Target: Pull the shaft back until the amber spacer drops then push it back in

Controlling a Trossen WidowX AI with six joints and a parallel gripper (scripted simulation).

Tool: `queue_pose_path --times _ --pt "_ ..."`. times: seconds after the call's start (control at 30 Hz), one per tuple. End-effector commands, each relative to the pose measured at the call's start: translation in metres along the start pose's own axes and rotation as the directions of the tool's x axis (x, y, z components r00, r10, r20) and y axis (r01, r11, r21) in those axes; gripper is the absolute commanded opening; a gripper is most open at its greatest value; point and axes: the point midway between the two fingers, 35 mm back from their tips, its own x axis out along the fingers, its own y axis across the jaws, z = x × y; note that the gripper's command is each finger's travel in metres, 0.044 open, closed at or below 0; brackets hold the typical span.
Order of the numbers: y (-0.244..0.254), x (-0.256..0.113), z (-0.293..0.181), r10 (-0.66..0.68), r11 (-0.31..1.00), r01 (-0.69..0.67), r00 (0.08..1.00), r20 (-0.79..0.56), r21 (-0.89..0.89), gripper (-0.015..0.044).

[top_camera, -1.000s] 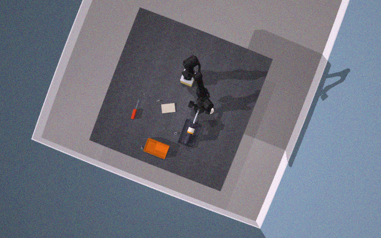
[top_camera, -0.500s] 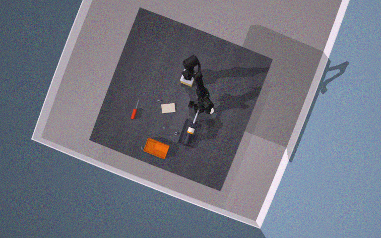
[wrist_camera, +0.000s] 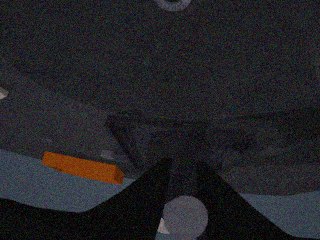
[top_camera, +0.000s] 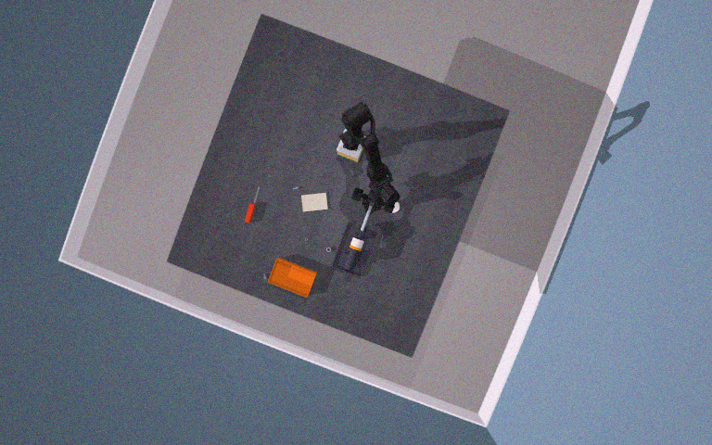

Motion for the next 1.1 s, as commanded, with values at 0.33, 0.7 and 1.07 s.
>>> queue_pose_path --times 0.33,0.7,1.07 --pt "-0.0001 -0.0014 0.0020 0.000 1.000 0.000 1.000 0.002 0.001 0.0000" --pt "-0.0001 -0.0022 0.0029 0.000 1.000 0.000 1.000 0.002 0.001 0.0000" --pt "-0.0001 -0.0031 0.0037 0.000 1.000 0.000 1.000 0.002 0.001 0.0000"
